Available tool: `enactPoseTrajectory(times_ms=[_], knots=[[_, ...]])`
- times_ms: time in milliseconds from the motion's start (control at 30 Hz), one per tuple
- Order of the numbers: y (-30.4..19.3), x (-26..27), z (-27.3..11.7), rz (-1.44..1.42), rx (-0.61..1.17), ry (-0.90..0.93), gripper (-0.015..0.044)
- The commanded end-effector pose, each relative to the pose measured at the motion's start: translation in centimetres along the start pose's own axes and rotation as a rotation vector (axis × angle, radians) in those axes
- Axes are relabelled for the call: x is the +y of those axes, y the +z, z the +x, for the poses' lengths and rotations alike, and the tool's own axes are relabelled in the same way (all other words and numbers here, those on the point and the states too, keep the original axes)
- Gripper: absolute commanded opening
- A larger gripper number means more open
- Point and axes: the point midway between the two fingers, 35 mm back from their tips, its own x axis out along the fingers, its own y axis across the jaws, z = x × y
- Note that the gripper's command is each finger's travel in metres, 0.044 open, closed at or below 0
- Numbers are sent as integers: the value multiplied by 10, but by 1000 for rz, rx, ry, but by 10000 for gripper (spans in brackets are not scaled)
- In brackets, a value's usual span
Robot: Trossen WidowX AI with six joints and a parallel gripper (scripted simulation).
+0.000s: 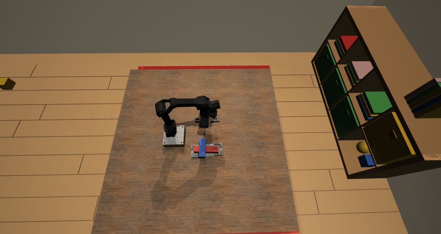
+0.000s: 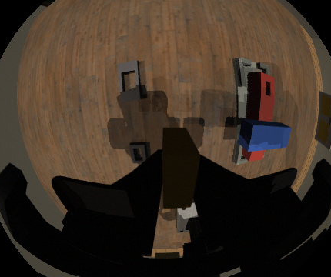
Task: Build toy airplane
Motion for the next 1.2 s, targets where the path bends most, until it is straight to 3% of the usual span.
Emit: enactPoseTrajectory(times_ms=[0,1167], knots=[[8,-6,1,-6,-4,1,0],[56,-92,17,17,-12,-13,0]])
